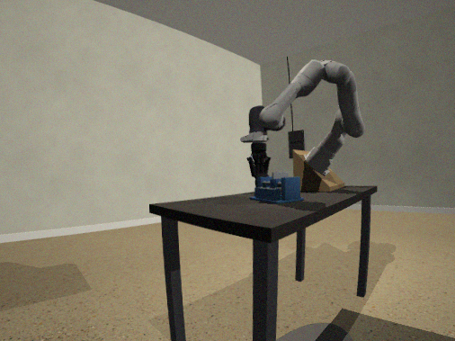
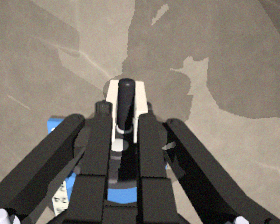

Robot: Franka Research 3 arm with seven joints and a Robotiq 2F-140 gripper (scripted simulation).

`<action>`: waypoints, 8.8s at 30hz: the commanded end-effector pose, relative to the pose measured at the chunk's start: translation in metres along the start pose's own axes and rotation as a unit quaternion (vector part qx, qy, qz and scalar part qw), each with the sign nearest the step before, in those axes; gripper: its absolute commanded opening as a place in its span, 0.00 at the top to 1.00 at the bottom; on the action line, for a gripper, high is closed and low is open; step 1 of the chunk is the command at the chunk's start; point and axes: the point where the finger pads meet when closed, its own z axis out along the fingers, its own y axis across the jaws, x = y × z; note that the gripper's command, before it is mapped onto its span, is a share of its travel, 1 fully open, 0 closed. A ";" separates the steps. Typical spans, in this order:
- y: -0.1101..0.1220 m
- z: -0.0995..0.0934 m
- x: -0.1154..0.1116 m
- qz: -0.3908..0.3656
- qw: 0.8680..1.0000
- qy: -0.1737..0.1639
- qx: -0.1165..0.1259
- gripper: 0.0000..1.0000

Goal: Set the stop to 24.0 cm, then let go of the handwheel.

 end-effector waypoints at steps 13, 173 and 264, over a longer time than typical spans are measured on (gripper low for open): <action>-0.025 -0.007 0.001 0.003 1.000 0.002 0.001 0.96; 0.014 -0.054 0.000 0.003 1.000 0.002 0.001 0.96; -0.023 -0.005 0.001 0.003 1.000 0.002 0.001 0.96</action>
